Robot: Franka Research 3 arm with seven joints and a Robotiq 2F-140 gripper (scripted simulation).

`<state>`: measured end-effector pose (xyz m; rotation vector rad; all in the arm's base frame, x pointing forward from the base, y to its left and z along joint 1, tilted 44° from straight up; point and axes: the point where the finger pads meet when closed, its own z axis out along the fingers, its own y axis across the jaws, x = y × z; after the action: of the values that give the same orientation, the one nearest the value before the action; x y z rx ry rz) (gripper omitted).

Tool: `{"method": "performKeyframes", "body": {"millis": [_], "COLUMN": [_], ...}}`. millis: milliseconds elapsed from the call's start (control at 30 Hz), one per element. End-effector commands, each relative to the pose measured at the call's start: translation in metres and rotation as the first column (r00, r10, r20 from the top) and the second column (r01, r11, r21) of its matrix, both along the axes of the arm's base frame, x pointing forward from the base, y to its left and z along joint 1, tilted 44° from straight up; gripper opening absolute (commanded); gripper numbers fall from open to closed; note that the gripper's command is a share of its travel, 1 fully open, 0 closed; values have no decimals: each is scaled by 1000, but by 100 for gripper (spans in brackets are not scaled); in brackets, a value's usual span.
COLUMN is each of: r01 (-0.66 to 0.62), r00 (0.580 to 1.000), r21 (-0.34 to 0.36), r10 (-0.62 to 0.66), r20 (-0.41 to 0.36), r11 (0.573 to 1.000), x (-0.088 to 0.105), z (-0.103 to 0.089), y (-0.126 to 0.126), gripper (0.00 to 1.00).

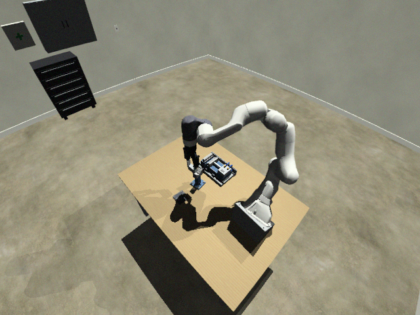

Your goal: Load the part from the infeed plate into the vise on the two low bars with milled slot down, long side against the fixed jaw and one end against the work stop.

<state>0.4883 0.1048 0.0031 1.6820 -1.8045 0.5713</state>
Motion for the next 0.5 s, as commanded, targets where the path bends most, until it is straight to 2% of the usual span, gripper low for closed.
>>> {"method": "performKeyframes", "body": {"millis": [0, 467], "r01": [-39, -65], "r00": [999, 997], "r21": [9, 6], "r10": [39, 65], "r20": [-20, -37], "r11": [999, 998], "x": [3, 0], "z": [9, 27], "y": [-8, -30], "gripper": [0, 0]}}
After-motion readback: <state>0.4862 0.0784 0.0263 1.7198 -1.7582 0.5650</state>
